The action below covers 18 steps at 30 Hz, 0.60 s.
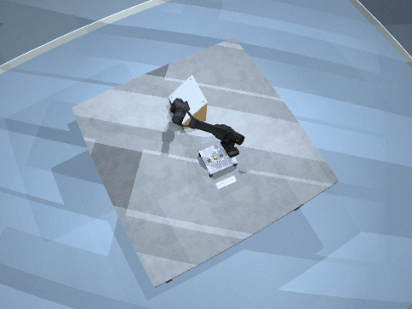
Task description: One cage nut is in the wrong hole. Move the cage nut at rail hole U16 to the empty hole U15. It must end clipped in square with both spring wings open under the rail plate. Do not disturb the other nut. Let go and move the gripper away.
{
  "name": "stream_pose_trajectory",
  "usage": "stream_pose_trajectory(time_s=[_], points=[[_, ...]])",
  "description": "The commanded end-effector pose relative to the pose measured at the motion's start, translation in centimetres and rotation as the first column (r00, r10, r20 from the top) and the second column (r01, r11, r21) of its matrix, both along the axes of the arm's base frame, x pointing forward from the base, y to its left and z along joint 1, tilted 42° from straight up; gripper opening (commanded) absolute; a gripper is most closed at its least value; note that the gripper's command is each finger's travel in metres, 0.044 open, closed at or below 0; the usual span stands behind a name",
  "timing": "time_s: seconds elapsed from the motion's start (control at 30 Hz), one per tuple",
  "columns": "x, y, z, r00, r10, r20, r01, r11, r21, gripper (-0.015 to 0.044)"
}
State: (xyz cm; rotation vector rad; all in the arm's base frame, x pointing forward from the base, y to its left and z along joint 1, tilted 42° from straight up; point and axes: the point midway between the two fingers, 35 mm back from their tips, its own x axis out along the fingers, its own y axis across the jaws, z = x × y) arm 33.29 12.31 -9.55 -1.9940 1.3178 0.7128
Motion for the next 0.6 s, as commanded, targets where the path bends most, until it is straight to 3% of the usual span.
stream_pose_trajectory(time_s=[0.0, 0.57], points=[[0.04, -0.01, 0.1, 1.0, 0.007, 0.007, -0.007, 1.0, -0.004, 0.0027], [-0.11, -0.07, 0.05, 0.999, 0.028, 0.03, -0.027, 1.0, -0.001, 0.0027]])
